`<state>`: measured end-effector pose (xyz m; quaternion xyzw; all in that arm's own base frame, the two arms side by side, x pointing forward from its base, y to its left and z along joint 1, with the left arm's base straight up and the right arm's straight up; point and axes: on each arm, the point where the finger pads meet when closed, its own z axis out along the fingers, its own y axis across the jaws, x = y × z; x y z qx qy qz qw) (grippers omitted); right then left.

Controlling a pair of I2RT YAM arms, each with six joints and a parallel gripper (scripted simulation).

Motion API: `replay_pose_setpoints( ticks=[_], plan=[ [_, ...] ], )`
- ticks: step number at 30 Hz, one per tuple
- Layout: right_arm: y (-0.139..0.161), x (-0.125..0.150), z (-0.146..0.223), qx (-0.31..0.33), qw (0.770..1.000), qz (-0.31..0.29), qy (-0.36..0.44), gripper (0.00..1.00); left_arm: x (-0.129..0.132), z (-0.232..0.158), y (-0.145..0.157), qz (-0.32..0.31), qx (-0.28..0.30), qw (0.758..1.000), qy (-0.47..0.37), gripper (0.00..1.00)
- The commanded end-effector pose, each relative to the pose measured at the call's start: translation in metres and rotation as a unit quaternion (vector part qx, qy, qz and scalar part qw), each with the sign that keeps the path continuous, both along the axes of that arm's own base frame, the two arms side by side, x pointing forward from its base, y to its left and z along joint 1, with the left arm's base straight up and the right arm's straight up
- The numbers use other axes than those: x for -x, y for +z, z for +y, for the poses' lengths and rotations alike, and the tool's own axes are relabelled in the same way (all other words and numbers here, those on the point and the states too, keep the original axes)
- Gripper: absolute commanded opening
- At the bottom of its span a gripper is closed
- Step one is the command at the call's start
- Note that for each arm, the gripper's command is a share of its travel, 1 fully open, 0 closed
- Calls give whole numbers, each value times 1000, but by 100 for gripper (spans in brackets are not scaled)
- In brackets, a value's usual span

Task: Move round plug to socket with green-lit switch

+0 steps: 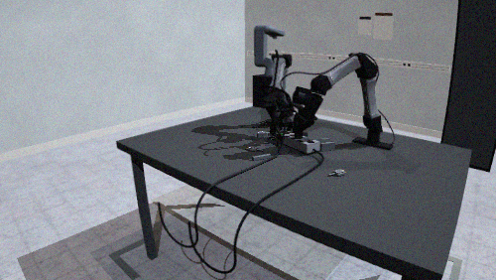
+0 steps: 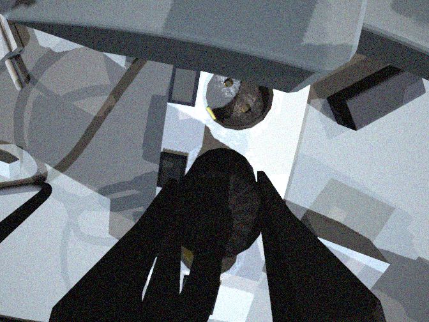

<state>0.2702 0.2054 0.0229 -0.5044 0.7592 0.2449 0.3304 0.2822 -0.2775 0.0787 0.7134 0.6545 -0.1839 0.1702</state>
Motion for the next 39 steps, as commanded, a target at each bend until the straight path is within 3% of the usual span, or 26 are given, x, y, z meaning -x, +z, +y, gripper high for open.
replay_pose_setpoints(
  ticks=[1,6,14,20,26,30,35,39],
  plan=[
    [-28,13,-14,47,998,47,-18,73,-8,-9,42,-63,113,992,-6,33],
    [-32,15,-16,53,997,56,-20,73,-8,-9,42,-64,107,992,-9,33],
    [-21,9,-11,37,999,34,-14,73,-11,-21,38,-12,13,1000,-4,33],
    [-21,9,-11,38,999,35,-15,73,-10,-18,40,-23,38,999,-4,33],
    [-32,15,-16,53,997,55,-20,73,-8,-9,44,-67,116,991,-8,33],
    [-32,15,-16,53,997,55,-20,73,-9,-12,43,-56,91,994,-8,33],
    [-26,12,-13,44,998,43,-17,73,-12,-20,39,-16,16,1000,-5,33],
    [-21,9,-11,38,999,35,-15,73,-11,-20,40,-14,16,1000,-4,33]
  ],
)
